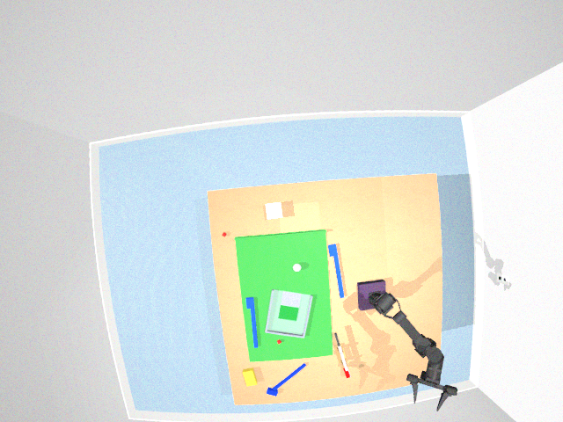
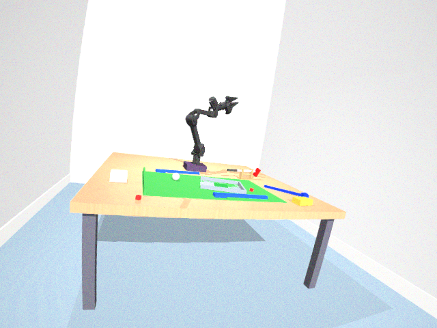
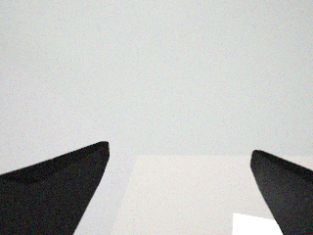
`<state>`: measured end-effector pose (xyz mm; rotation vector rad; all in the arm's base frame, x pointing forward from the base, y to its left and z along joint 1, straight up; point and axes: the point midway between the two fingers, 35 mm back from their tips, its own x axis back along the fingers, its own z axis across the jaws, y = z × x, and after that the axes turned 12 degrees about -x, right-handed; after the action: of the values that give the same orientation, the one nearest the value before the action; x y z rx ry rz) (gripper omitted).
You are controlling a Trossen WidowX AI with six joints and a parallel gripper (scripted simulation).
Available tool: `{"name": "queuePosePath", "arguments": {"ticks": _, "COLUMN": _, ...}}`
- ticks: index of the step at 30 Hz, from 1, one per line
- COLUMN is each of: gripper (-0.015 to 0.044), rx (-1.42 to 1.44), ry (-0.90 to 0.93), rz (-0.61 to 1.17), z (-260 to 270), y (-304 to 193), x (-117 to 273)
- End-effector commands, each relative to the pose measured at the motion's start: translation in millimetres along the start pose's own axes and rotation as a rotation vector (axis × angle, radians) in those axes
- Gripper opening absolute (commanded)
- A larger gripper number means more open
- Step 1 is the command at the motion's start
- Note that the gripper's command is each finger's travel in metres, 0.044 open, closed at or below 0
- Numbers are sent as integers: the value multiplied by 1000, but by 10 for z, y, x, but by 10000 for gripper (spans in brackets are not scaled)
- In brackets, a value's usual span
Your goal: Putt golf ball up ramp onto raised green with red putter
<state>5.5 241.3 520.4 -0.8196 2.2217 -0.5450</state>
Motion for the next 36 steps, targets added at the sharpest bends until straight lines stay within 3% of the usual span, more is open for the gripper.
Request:
{"name": "queuePosePath", "arguments": {"ticks": 1, "gripper": 426, "rx": 26, "ry": -1, "rz": -1, "z": 2, "y": 14, "x": -9}}
{"name": "queuePosePath", "arguments": {"ticks": 12, "gripper": 440, "rx": 1523, "ry": -94, "rz": -194, "z": 615, "y": 892, "x": -599}}
{"name": "queuePosePath", "arguments": {"ticks": 25, "gripper": 440, "rx": 2356, "ry": -291, "rz": -509, "z": 1571, "y": 1320, "x": -855}}
{"name": "queuePosePath", "arguments": {"ticks": 36, "gripper": 440, "rx": 2889, "ry": -753, "rz": -885, "z": 2592, "y": 1494, "x": -819}}
